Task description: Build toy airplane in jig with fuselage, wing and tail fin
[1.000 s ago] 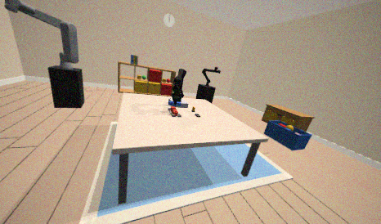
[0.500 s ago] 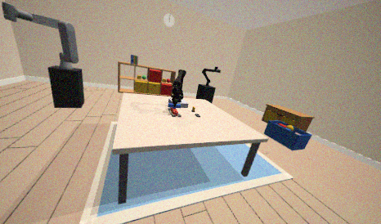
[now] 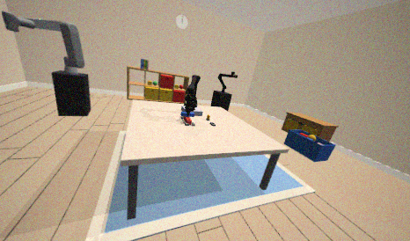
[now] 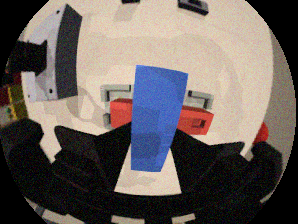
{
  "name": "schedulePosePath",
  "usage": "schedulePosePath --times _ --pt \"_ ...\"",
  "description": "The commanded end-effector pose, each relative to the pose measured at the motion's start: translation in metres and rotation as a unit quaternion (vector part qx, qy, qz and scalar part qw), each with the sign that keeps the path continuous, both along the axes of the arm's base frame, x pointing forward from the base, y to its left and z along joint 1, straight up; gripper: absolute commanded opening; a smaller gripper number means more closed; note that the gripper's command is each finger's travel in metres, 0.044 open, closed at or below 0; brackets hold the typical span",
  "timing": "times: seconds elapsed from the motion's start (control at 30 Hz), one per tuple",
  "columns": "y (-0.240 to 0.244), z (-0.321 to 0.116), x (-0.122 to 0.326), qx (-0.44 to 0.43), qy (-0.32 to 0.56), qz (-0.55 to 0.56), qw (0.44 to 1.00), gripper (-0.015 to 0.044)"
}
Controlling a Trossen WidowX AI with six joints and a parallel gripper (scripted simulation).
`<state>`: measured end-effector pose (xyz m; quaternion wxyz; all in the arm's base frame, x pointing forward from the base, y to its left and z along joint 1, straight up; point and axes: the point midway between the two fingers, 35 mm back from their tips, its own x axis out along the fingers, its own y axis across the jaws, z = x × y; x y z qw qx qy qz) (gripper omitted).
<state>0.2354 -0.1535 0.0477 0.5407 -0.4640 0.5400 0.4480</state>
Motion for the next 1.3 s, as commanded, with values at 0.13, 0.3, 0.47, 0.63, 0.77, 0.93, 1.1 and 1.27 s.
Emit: schedulePosePath --times 0.13,0.3,0.47,0.63,0.77,0.93,1.1,1.27 --pt "0.000 0.000 0.000 0.000 0.000 0.000 1.000 0.0136" --pt "0.000 0.000 0.000 0.000 0.000 0.000 1.000 0.0267" --pt "0.000 0.000 0.000 0.000 0.000 0.000 1.000 0.0398" --pt "0.000 0.000 0.000 0.000 0.000 0.000 1.000 0.0440" --pt "0.000 0.000 0.000 0.000 0.000 0.000 1.000 0.0440" --pt "-0.001 0.020 0.002 -0.001 0.000 0.001 1.000 0.0440" --pt "0.001 0.084 -0.001 -0.002 0.000 0.003 1.000 0.0440" --pt "0.000 0.086 0.002 -0.002 0.000 0.003 1.000 0.0440"
